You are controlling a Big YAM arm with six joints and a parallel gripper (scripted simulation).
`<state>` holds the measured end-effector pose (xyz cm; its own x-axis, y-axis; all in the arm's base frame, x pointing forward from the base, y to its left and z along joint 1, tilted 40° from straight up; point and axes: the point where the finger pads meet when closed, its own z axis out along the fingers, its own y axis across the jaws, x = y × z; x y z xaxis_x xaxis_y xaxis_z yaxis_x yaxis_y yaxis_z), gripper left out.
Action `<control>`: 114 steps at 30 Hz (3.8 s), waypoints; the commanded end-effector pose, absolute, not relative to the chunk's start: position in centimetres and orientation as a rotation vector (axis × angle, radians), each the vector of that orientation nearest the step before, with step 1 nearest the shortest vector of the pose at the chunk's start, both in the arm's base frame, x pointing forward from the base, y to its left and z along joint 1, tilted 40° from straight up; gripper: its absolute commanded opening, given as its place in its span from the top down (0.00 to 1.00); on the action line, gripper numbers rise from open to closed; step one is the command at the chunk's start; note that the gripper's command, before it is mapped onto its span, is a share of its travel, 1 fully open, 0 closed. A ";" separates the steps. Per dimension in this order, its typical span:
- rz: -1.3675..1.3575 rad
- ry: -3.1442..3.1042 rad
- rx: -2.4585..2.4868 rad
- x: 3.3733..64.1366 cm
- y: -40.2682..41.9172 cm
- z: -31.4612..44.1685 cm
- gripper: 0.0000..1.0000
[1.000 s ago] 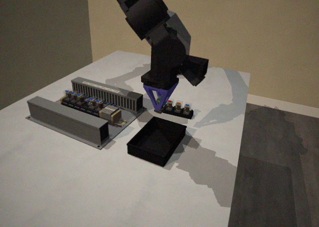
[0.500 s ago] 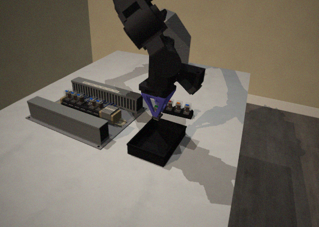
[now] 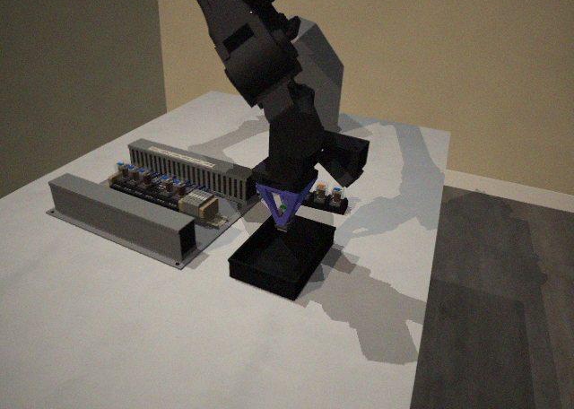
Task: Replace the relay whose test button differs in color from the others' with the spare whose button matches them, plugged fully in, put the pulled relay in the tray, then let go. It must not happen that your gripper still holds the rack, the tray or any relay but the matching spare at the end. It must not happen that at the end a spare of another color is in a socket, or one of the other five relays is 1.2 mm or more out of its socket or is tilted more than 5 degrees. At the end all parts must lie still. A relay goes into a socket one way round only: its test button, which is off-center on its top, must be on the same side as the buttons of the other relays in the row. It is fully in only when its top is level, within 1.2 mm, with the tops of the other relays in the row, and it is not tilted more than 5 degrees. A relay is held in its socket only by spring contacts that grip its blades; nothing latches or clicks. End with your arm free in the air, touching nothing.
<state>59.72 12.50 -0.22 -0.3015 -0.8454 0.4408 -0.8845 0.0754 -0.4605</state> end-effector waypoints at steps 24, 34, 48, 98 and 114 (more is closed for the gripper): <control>1.053 -2.257 1.852 61.5 10.8 -3.6 1.00; 1.046 -2.242 1.863 61.5 10.9 -4.8 1.00; 1.066 -2.279 1.841 62.1 10.3 -3.3 1.00; 1.065 -2.267 1.860 61.8 10.8 -4.0 1.00; 1.067 -2.265 1.866 61.8 11.2 -4.0 1.00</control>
<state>61.35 9.25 -5.04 -0.2988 -0.8453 0.4430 -0.8859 0.0730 -0.4581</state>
